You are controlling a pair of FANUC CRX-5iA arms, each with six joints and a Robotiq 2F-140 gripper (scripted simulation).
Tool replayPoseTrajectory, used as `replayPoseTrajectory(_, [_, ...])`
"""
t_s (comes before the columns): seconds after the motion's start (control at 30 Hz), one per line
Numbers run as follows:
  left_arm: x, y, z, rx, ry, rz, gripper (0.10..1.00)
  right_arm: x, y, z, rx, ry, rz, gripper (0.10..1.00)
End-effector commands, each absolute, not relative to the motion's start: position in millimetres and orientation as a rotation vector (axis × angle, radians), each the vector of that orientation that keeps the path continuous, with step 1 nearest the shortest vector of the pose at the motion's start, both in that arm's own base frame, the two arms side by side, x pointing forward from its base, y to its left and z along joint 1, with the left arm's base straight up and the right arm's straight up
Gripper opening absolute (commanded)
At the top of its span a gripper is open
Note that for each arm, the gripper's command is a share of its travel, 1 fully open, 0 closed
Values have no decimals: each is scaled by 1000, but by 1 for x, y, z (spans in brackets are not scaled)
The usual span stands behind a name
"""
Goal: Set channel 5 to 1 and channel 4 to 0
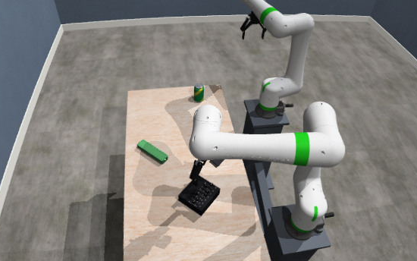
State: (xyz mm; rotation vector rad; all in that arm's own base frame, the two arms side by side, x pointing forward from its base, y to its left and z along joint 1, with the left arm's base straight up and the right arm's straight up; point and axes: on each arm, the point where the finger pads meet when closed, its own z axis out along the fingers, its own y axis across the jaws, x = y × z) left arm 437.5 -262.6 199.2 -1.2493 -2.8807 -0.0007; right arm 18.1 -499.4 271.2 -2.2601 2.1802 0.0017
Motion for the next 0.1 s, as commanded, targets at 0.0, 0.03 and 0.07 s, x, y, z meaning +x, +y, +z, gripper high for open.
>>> replayPoseTrajectory(0.0, [438, -263, 200, -1250, -2882, 0, 1000, 18, -500, 272, -2261, 2181, 0, 1000])
replayPoseTrajectory(0.03, [438, -263, 200, -1250, -2882, 0, 1000, 18, -500, 272, -2261, 2181, 0, 1000])
replayPoseTrajectory(0.07, [438, -263, 200, -1250, -2882, 0, 1000, 18, -500, 272, -2261, 2181, 0, 1000])
